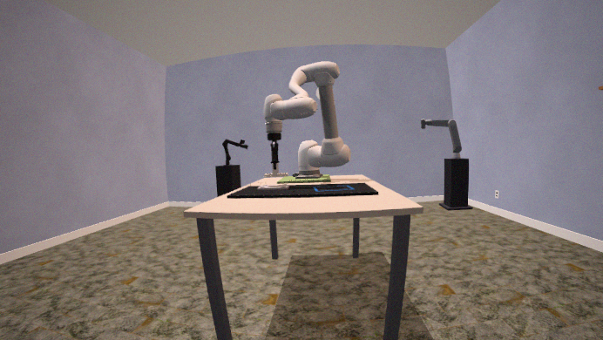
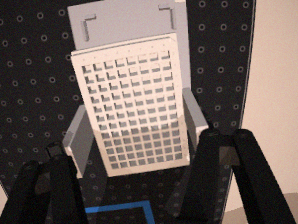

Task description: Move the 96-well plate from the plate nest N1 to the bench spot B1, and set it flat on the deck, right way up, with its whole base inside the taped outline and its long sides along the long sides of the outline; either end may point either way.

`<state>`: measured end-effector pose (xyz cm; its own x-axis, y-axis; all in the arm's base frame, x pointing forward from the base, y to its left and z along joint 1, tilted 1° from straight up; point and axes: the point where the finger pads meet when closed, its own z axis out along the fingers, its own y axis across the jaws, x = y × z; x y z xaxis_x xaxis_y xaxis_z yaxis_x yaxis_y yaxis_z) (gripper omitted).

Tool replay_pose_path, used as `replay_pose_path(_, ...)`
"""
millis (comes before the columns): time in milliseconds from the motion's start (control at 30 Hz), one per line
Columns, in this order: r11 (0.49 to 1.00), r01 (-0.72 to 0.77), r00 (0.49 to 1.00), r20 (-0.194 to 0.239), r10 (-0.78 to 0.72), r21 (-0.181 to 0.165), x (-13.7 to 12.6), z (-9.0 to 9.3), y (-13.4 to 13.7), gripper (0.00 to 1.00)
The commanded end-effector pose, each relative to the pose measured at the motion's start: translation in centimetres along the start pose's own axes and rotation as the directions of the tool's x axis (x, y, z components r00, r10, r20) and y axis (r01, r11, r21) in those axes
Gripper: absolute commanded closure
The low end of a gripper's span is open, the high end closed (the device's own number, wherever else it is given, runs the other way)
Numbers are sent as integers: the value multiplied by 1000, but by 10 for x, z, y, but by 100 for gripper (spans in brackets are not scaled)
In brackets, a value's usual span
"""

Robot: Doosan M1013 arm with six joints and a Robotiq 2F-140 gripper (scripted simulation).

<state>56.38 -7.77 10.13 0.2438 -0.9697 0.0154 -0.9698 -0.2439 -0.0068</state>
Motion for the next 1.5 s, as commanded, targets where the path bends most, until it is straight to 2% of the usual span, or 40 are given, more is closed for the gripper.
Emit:
replay_pose_path(0,1000,13,1000,-2,-13,4,-15,-3,-7,100)
replay_pose_path(1467,1000,13,1000,-2,-13,4,-136,2,-44,100)
